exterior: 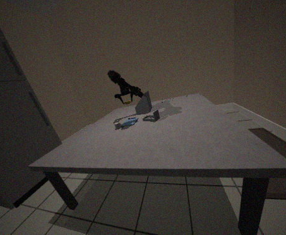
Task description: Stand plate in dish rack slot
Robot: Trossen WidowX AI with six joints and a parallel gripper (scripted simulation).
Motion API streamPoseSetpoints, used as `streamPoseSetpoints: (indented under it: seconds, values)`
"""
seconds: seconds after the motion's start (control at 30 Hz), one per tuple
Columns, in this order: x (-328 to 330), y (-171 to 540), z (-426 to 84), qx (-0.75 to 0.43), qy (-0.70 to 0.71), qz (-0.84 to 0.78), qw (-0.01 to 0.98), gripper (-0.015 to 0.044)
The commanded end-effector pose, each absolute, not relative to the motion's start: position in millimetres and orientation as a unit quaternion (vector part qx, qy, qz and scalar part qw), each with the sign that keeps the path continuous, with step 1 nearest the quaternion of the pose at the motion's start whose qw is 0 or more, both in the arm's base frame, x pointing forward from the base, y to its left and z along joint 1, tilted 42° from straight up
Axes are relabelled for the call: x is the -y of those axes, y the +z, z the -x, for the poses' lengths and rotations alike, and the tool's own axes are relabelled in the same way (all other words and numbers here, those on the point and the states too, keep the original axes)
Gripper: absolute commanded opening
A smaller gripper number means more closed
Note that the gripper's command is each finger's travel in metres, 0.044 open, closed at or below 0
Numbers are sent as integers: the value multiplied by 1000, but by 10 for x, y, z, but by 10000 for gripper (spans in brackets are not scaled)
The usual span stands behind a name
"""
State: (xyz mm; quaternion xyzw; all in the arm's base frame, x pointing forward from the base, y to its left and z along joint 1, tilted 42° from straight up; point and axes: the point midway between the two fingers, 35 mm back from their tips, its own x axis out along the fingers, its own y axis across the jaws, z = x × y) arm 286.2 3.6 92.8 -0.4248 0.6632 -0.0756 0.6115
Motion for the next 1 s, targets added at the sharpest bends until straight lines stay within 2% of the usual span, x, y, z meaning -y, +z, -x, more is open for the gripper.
streamPoseSetpoints:
  seconds: [0.0,0.97]
  values:
    - [-86,881,-2850,-667,-26,467,580,0]
    - [-365,625,-2759,-597,299,687,286,0]
